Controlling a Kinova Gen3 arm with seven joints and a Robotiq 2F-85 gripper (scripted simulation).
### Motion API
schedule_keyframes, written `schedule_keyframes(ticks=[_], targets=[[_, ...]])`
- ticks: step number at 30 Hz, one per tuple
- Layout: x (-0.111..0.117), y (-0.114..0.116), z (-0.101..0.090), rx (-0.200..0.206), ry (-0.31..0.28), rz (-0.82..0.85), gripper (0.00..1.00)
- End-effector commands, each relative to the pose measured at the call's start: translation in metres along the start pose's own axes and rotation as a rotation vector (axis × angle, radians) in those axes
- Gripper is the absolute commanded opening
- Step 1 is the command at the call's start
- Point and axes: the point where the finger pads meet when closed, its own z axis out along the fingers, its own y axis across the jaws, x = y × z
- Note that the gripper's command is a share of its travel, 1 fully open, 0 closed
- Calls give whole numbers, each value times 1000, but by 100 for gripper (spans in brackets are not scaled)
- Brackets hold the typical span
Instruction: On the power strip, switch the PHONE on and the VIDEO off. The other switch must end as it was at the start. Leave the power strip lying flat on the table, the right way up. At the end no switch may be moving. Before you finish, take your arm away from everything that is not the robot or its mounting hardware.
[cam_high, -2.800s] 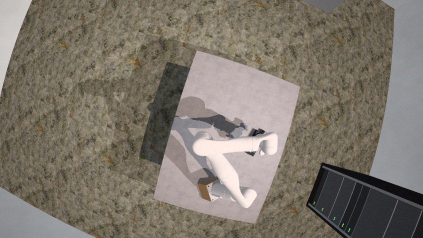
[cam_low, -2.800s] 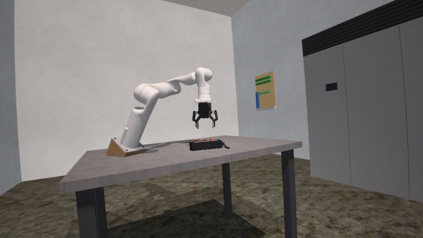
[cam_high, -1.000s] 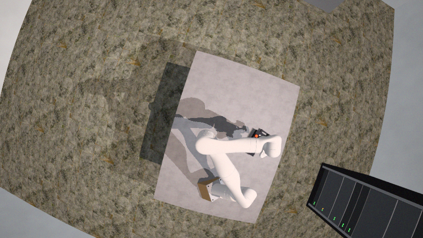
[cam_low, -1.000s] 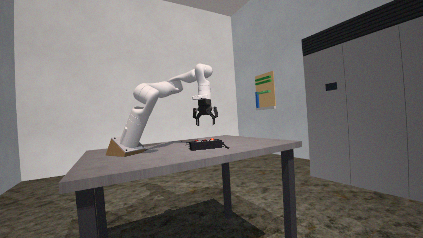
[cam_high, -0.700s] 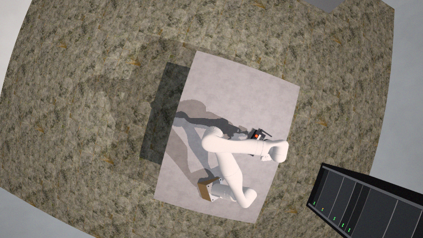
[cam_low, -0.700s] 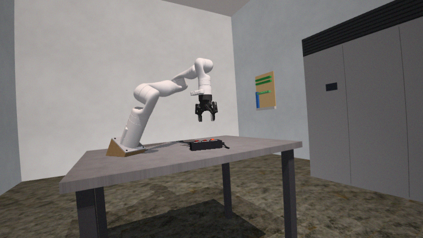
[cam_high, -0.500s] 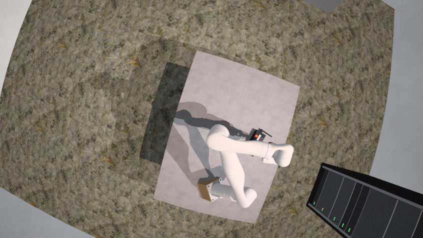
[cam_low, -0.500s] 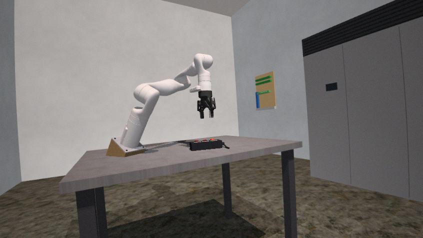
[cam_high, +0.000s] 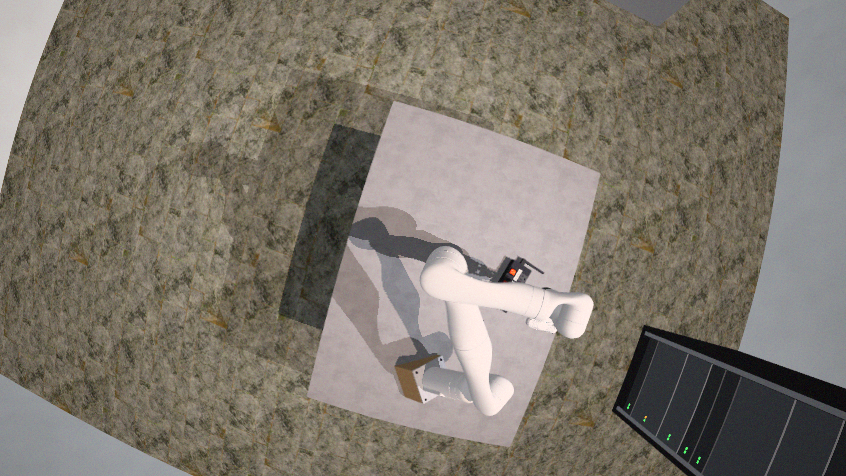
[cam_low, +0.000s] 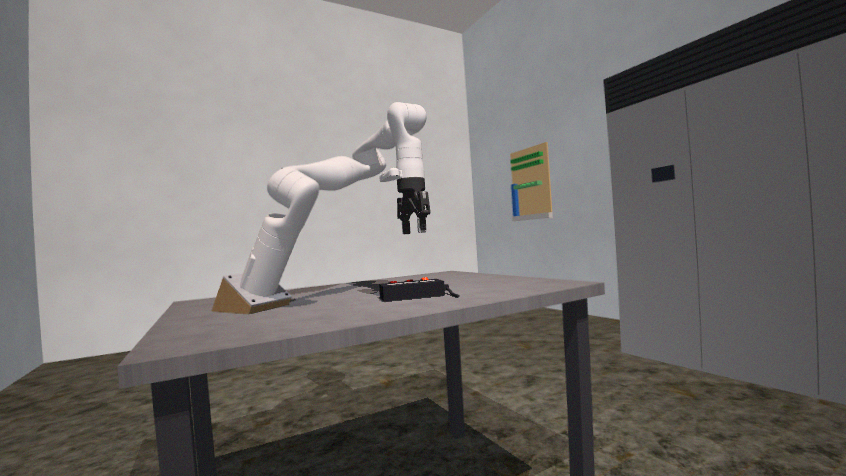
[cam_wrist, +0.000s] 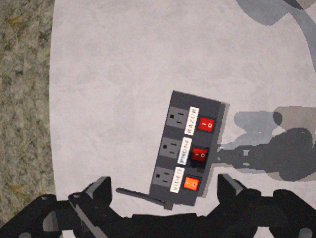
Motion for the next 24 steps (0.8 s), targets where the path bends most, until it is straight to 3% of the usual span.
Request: schedule_keyframes(ticks=[1, 13, 24], targets=[[0, 0, 0, 0, -1, 0, 100], [-5, 3, 4, 2, -3, 21, 100], [-42, 37, 51, 3, -5, 207, 100]])
